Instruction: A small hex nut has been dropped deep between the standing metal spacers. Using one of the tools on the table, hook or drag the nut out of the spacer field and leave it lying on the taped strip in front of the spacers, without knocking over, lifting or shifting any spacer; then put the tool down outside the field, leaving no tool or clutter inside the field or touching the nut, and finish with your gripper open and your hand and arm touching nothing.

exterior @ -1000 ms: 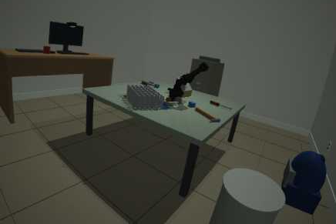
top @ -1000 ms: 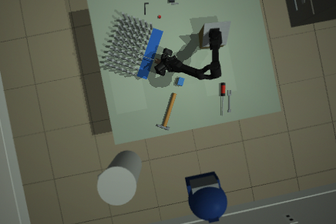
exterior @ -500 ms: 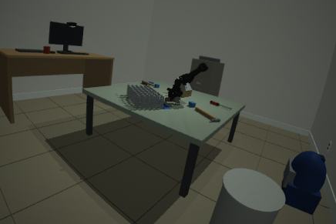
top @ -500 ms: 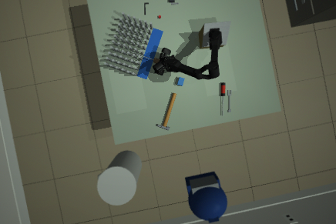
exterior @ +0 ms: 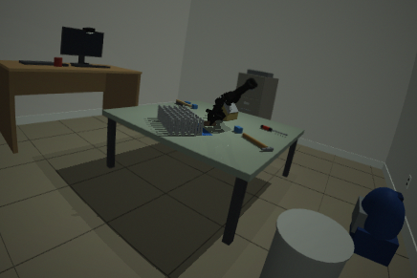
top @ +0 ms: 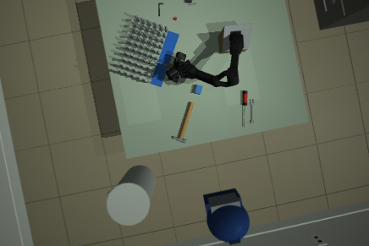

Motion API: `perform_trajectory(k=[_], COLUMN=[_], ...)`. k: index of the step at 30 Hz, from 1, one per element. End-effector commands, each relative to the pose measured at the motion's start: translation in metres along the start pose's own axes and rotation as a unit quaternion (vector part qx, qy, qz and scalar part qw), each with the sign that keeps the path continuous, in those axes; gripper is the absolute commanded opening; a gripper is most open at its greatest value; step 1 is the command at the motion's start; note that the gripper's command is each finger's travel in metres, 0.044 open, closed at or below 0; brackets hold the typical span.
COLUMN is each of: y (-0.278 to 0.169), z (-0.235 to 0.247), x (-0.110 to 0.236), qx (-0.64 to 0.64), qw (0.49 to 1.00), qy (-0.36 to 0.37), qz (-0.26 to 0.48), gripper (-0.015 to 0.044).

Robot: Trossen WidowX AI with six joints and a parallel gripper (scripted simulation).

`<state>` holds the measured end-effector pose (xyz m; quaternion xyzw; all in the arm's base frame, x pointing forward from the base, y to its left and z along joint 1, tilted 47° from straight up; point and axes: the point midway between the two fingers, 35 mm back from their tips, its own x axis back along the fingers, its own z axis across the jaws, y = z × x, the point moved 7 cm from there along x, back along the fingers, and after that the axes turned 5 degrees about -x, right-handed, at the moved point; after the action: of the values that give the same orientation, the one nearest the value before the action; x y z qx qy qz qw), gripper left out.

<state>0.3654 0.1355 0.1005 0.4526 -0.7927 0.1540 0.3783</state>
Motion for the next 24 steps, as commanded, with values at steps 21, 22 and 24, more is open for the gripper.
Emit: perform_trajectory(k=[21, 22, 24], y=[-0.017, -0.018, -0.019], z=[-0.002, -0.002, -0.002], x=[-0.006, -0.007, -0.007], qx=[0.002, 0.002, 0.002], qw=[1.000, 1.000, 1.000], qy=[-0.001, -0.001, -0.001], qz=[0.000, 0.000, 0.000], gripper=[0.0000, 0.0000, 0.0000])
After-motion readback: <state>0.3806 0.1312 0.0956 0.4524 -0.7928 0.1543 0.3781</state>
